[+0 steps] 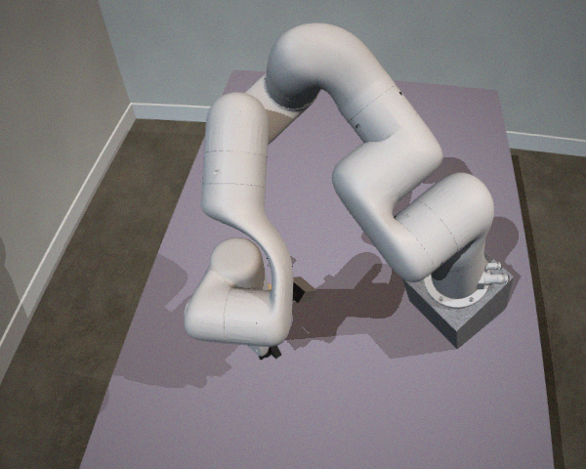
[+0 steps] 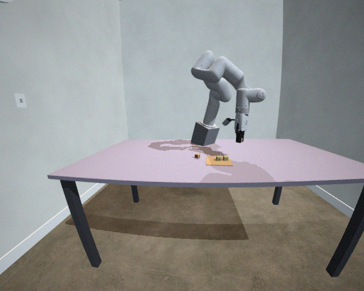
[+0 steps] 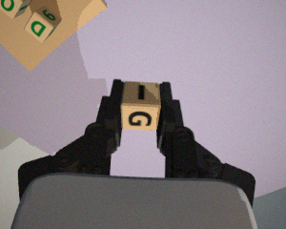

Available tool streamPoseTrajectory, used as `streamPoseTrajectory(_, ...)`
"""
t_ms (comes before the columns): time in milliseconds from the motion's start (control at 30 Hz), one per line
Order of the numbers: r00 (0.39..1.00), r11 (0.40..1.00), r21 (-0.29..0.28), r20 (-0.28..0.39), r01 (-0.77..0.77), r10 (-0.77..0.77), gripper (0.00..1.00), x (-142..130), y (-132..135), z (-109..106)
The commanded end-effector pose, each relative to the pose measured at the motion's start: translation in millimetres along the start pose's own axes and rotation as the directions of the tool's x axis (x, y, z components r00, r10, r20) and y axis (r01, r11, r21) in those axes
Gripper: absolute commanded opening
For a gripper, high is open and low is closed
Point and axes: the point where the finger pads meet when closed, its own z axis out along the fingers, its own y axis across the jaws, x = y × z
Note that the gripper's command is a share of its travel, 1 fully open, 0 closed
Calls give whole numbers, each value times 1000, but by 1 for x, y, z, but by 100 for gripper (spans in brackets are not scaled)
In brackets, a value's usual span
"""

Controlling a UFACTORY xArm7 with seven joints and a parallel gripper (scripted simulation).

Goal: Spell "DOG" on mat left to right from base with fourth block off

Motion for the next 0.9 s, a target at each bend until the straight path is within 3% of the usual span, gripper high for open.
streamPoseTrajectory(0, 990, 990, 4, -1, -138, 138, 21, 3, -10, 0)
streamPoseTrajectory(200, 941, 941, 2, -8, -338, 338, 21, 10, -24, 1)
streamPoseTrajectory(267, 941, 941, 2, -8, -338, 338, 21, 10, -24, 1)
streamPoseTrajectory(300, 903, 903, 2, -10, -429, 429, 21, 13, -31, 1)
streamPoseTrajectory(500, 815, 815, 3, -13, -580, 580, 21, 19, -43, 1)
streamPoseTrajectory(767, 627, 627, 4, -15, -779, 779, 21, 29, -62, 1)
streamPoseTrajectory(833, 627, 627, 4, -15, -779, 779, 21, 29, -62, 1)
streamPoseTrajectory(867, 547, 547, 4, -15, -837, 837, 21, 32, -69, 1)
